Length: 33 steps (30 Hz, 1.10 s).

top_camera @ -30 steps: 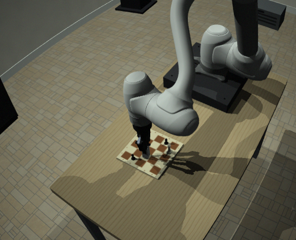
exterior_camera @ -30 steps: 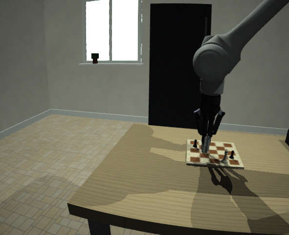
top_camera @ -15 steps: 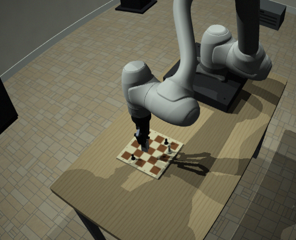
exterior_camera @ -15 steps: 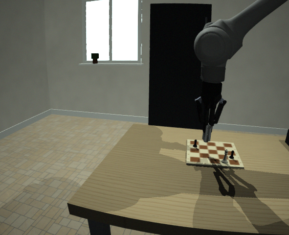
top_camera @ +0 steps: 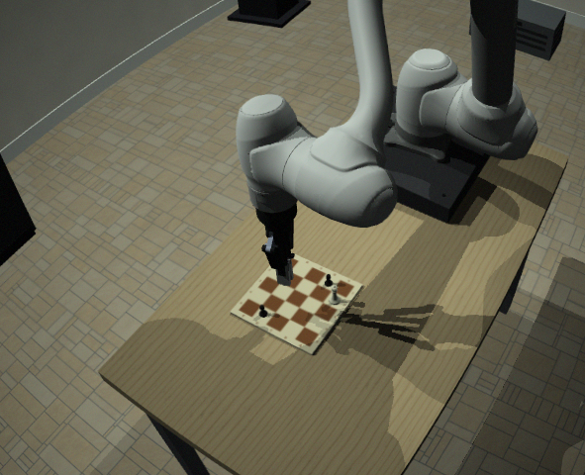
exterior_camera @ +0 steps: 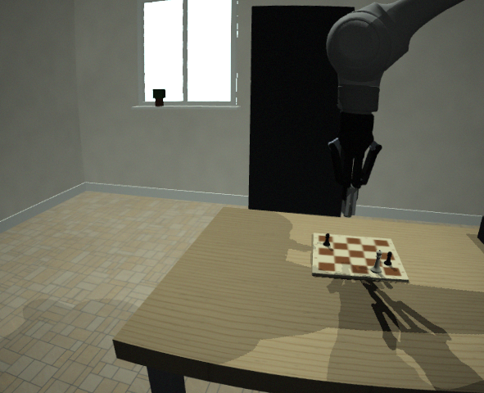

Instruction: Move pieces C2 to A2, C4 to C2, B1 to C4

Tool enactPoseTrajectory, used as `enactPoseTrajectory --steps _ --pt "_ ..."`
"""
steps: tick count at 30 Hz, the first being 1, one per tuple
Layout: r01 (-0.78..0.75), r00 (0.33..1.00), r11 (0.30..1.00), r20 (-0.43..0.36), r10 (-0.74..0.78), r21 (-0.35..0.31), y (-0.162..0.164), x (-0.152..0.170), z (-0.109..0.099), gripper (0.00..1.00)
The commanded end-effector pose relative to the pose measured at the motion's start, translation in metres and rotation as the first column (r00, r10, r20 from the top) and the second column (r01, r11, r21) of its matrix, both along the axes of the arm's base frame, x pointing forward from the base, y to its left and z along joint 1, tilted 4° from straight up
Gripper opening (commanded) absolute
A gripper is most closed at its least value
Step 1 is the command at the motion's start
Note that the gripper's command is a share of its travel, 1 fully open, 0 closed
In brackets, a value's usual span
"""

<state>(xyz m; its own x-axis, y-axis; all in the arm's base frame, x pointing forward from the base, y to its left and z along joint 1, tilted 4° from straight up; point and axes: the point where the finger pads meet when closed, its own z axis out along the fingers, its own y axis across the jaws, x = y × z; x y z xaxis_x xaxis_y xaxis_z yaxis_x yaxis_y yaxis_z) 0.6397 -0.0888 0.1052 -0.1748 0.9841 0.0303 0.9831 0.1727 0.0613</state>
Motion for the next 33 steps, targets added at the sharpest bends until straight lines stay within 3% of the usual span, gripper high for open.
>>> enactPoseTrajectory --steps 1,6,11,14,33 --pt "0.000 1.000 1.000 0.000 0.000 0.000 0.000 0.000 0.001 0.00" --pt "-0.030 1.000 1.000 0.001 0.030 -0.001 0.000 -0.004 0.000 0.00" --pt "-0.355 0.935 0.935 0.010 0.355 -0.023 0.004 -0.061 -0.002 0.00" --pt "-0.483 0.875 0.875 0.012 0.484 -0.032 0.005 -0.073 -0.003 0.00" --pt "-0.488 0.872 0.872 0.013 0.489 -0.032 0.005 -0.073 -0.011 0.00"
